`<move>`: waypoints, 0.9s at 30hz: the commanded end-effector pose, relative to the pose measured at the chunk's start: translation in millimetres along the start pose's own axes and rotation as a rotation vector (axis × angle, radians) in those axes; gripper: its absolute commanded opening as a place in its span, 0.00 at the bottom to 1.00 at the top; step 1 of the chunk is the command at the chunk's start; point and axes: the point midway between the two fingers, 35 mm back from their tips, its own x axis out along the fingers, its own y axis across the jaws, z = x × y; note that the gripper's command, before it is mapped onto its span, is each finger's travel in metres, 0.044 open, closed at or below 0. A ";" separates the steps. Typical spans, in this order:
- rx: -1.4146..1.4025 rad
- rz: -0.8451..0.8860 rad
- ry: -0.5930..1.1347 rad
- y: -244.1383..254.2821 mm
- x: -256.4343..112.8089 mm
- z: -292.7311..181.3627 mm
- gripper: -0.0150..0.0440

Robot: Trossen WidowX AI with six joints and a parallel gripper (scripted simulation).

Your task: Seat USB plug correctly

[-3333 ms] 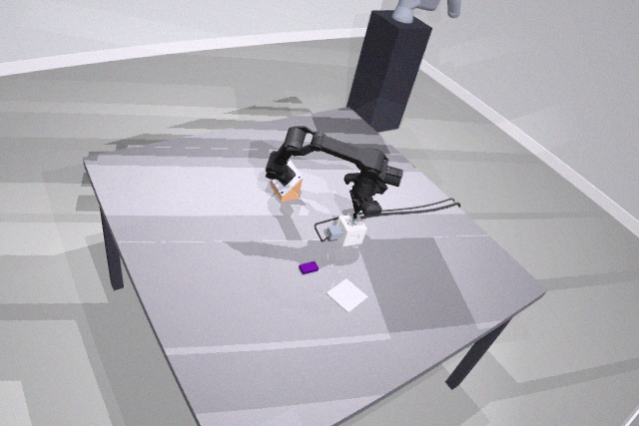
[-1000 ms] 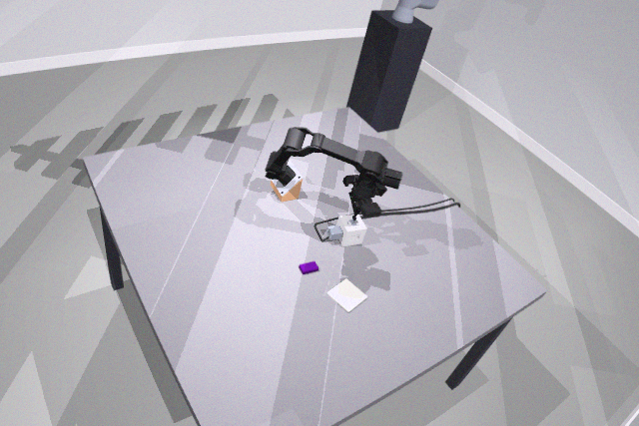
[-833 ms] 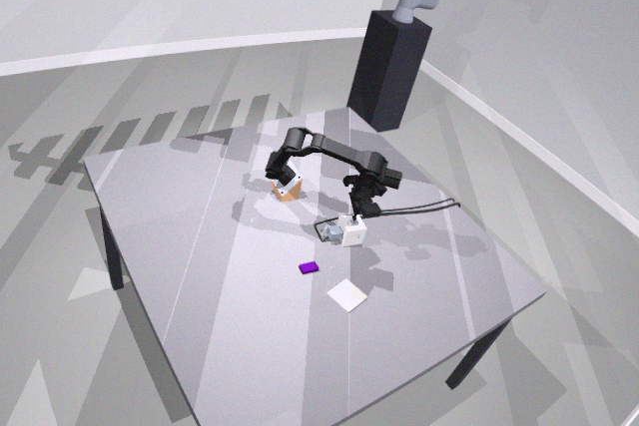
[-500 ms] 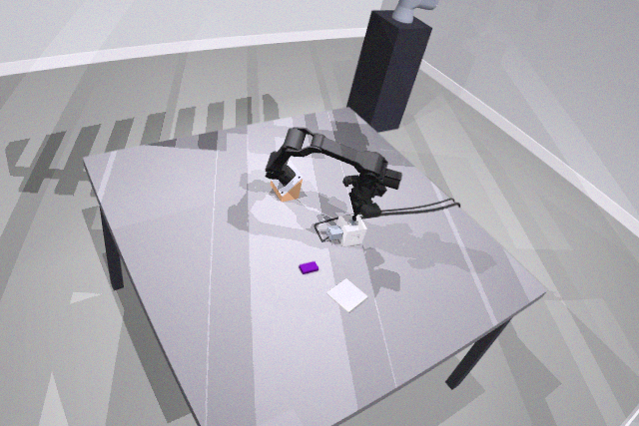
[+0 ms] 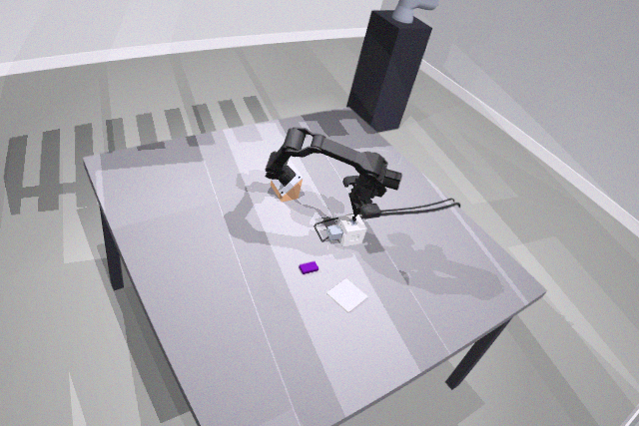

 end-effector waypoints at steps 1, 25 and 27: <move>-0.004 -0.005 0.002 -0.6 0.7 -0.4 0.25; -0.004 -0.005 0.002 -0.7 3.6 -0.4 0.25; -0.004 -0.005 0.002 -0.7 3.9 -0.4 0.25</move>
